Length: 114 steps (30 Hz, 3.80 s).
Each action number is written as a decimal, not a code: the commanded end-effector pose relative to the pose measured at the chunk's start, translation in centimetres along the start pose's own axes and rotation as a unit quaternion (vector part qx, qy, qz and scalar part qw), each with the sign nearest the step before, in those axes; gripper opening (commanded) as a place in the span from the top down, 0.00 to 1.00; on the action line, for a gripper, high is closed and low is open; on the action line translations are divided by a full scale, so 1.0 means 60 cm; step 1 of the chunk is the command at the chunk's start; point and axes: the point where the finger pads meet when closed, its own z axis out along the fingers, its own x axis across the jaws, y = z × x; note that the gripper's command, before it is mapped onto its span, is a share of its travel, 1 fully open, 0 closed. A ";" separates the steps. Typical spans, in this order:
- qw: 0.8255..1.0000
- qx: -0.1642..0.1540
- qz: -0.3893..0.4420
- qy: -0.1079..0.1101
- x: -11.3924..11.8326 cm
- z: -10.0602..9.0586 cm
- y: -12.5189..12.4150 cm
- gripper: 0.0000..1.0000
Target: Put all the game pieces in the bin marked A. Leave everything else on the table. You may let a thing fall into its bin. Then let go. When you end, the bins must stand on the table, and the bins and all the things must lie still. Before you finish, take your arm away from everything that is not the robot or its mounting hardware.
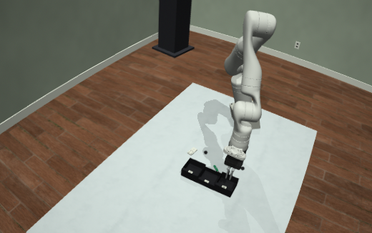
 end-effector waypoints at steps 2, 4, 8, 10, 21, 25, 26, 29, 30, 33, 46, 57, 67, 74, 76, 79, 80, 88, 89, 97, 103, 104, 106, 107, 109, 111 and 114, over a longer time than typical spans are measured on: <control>1.000 0.002 -0.001 -0.002 -0.002 -0.031 -0.001 0.69; 1.000 0.002 -0.001 -0.002 -0.002 -0.059 -0.001 0.69; 1.000 0.002 -0.001 -0.002 -0.002 -0.114 -0.001 0.69; 1.000 0.002 -0.001 -0.002 -0.002 -0.142 -0.001 0.69; 1.000 0.002 -0.001 -0.002 -0.002 -0.213 -0.001 0.69; 1.000 0.002 -0.001 -0.002 -0.002 -0.213 -0.001 0.69; 1.000 0.002 -0.001 -0.002 -0.002 -0.213 -0.001 0.69; 1.000 0.002 -0.001 -0.002 -0.002 -0.213 -0.001 0.69; 1.000 0.002 -0.001 -0.002 -0.002 -0.213 -0.001 0.69; 0.999 0.002 0.049 -0.002 0.020 -0.201 0.011 0.21; 0.994 0.001 0.112 -0.002 0.161 -0.120 0.089 0.21; 0.994 0.001 0.112 -0.002 0.259 -0.064 0.143 0.21; 0.994 0.001 0.112 -0.001 0.347 -0.014 0.191 0.21; 0.994 0.001 0.112 -0.001 0.411 0.011 0.225 0.21; 0.994 0.001 0.112 -0.001 0.416 0.011 0.226 0.21; 0.994 0.001 0.112 -0.001 0.418 0.011 0.226 0.21; 0.994 0.001 0.112 -0.001 0.417 0.011 0.225 0.21; 0.994 0.001 0.112 -0.001 0.406 0.011 0.221 0.21; 0.994 0.001 0.112 -0.001 0.404 0.011 0.220 0.21; 0.994 0.001 0.112 -0.001 0.392 0.011 0.216 0.21; 0.994 0.001 0.112 -0.001 0.390 0.011 0.215 0.21; 0.994 0.001 0.112 -0.001 0.390 0.011 0.215 0.21; 0.994 0.001 0.112 -0.001 0.389 0.011 0.215 0.21; 0.994 0.001 0.112 -0.001 0.389 0.011 0.215 0.21; 0.994 0.001 0.112 -0.001 0.389 0.011 0.215 0.21; 0.994 0.001 0.112 -0.001 0.389 0.011 0.215 0.21; 0.994 0.001 0.112 -0.001 0.389 0.011 0.215 0.21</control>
